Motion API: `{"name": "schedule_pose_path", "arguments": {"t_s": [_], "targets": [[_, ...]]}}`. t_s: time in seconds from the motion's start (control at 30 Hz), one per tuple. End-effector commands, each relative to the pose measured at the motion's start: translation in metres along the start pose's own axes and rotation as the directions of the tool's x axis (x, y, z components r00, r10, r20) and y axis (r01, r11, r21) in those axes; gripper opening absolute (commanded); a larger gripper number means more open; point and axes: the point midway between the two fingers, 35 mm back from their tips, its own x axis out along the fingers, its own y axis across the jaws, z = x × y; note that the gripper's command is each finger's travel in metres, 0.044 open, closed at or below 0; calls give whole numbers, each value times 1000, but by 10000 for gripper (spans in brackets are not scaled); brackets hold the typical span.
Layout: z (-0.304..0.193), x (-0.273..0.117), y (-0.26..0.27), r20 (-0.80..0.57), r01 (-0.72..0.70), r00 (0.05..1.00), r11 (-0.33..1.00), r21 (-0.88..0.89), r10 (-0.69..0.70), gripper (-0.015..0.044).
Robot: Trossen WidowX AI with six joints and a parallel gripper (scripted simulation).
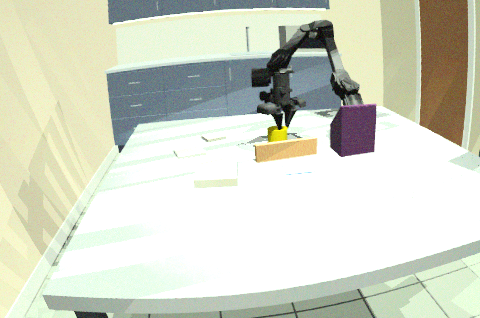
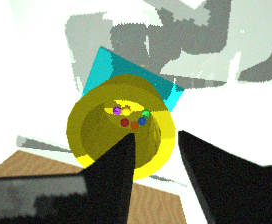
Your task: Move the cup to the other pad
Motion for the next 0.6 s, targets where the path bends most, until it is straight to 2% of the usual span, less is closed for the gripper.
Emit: {"name": "schedule_pose_path", "arguments": {"t_s": [0.0, 0.57], "targets": [[2, -8, 0, 7, -4, 1000, 1000, 9, 4, 147], [-2, -27, 1, 6, -3, 1000, 1000, 6, 3, 147]]}}
